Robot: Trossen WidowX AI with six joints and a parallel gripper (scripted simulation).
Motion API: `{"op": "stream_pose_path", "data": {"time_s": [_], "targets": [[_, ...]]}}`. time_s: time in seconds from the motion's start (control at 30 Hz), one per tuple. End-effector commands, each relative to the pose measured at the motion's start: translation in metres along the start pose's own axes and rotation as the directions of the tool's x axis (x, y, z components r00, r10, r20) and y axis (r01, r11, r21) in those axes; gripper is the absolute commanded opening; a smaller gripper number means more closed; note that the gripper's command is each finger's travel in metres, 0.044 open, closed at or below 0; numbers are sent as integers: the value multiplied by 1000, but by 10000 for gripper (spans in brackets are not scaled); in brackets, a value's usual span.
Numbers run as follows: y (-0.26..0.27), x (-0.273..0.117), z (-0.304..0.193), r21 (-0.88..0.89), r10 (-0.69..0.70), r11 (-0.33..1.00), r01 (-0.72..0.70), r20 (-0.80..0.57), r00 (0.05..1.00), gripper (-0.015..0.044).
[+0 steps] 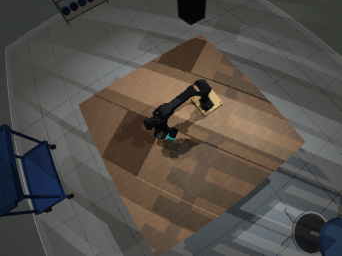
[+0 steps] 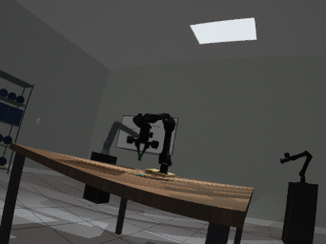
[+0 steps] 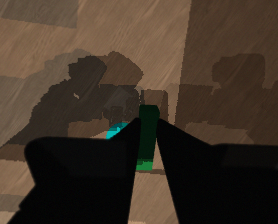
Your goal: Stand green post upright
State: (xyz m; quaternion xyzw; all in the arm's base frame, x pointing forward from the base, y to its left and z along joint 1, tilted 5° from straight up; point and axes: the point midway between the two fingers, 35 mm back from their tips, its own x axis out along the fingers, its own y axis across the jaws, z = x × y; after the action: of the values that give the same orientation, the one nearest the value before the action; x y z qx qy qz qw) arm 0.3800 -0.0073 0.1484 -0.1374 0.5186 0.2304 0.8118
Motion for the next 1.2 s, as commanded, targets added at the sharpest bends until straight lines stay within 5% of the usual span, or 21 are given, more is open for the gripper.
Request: {"op": "stream_pose_path", "data": {"time_s": [0.0,1.17], "targets": [[-1,1,1,17,-1,1000,0,34,999,23],[-21,15,12,98,-16,995,-11,268,963,23]]}}
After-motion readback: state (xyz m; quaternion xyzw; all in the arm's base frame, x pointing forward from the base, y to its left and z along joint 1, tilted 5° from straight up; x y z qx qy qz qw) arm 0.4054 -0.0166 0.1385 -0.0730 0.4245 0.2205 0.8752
